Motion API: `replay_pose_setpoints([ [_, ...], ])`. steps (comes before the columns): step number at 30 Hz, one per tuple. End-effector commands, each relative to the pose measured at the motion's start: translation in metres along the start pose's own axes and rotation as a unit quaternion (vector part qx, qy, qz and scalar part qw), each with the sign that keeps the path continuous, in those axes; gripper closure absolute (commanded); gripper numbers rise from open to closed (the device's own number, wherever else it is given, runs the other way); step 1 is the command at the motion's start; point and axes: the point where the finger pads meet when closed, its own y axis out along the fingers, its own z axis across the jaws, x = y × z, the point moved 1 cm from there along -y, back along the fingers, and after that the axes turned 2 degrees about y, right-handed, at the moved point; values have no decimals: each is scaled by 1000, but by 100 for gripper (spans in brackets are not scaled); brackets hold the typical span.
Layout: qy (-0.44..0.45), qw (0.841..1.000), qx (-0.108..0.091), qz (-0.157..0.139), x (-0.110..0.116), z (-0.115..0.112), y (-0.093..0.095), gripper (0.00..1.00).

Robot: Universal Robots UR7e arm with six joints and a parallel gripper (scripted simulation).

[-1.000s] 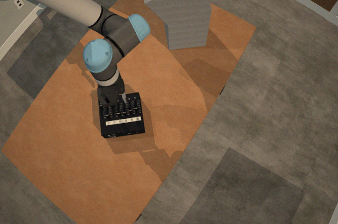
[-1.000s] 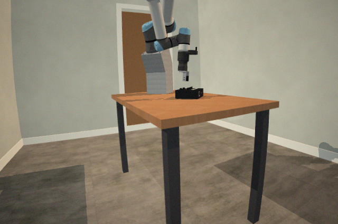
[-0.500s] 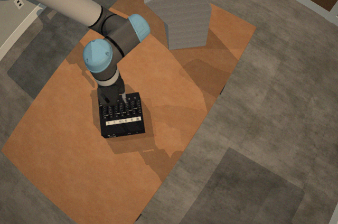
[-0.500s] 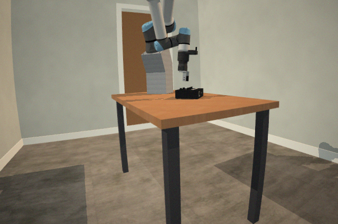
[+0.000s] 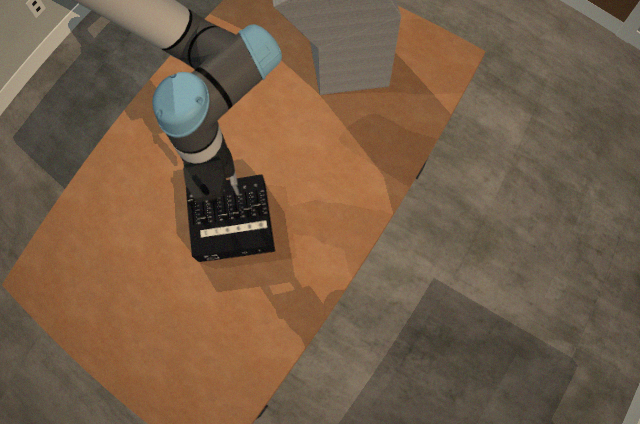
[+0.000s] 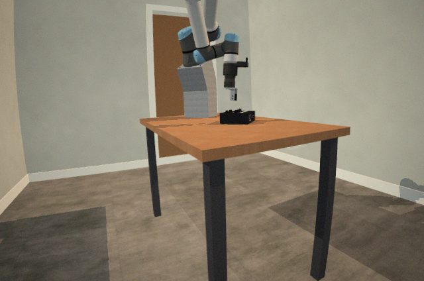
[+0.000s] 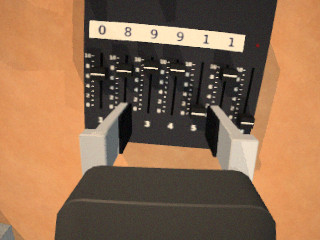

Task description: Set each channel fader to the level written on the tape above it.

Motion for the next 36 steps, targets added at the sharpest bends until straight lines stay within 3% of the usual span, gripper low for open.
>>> replay_pose_setpoints([
  [1, -50, 999, -2, 6, -4, 2, -8, 0],
  [6, -156, 988, -4, 17, -10, 4, -26, 0],
  [13, -299, 954, -3, 32, -15, 6, -51, 0],
  [15, -299, 954, -3, 32, -15, 6, -51, 0],
  [21, -364, 931, -1, 39, -16, 6, -63, 0],
  [36, -373, 927, -1, 41, -16, 6, -65, 0],
])
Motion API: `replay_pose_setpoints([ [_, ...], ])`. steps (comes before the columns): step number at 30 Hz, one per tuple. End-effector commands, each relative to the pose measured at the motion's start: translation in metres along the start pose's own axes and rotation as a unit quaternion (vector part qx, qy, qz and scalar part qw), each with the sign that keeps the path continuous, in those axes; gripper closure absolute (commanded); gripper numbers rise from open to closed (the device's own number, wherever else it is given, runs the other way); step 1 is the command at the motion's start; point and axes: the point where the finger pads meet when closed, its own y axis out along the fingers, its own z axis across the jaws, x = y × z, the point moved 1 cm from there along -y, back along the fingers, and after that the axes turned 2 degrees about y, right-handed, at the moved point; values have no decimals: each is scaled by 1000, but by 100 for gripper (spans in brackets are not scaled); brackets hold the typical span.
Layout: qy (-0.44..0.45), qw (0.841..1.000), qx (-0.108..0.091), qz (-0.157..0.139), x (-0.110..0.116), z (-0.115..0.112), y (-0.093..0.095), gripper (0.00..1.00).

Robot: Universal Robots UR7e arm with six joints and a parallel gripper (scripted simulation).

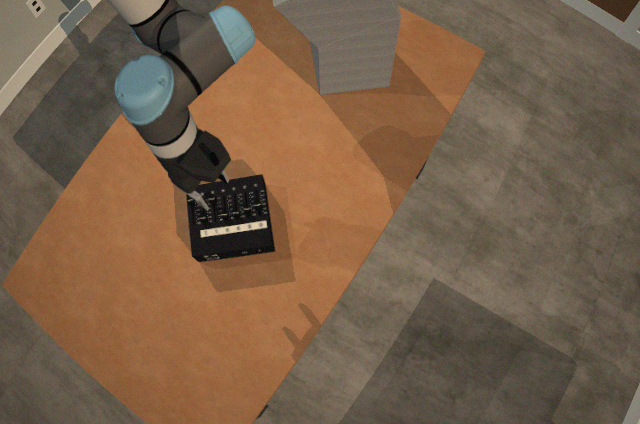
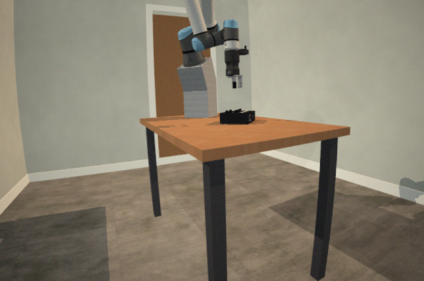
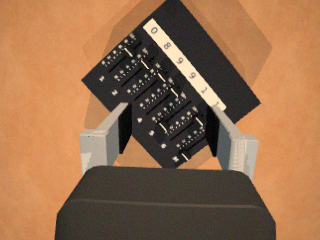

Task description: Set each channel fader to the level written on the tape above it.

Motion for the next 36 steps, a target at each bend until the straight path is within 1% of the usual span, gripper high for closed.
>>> replay_pose_setpoints([
  [1, 0, 1000, 1, 0, 0, 0, 0, 0],
  [6, 15, 1000, 0, -1, 2, -1, 3, 0],
  [11, 90, 996, -1, -9, 10, -6, 17, 0],
  [13, 90, 996, -1, -9, 10, -6, 17, 0],
  [14, 112, 994, -2, -11, 13, -8, 22, 0],
  [16, 160, 987, -2, -16, 19, -13, 30, 0],
  [18, 212, 977, -2, -22, 26, -18, 39, 0],
  [23, 331, 943, 0, -35, 42, -32, 58, 0],
  [27, 392, 919, 2, -42, 51, -40, 66, 0],
  [28, 400, 915, 3, -43, 52, -42, 67, 0],
  [30, 400, 915, 3, -43, 52, -42, 67, 0],
  [32, 411, 911, 3, -44, 54, -43, 68, 0],
  [36, 414, 909, 3, -44, 55, -44, 69, 0],
])
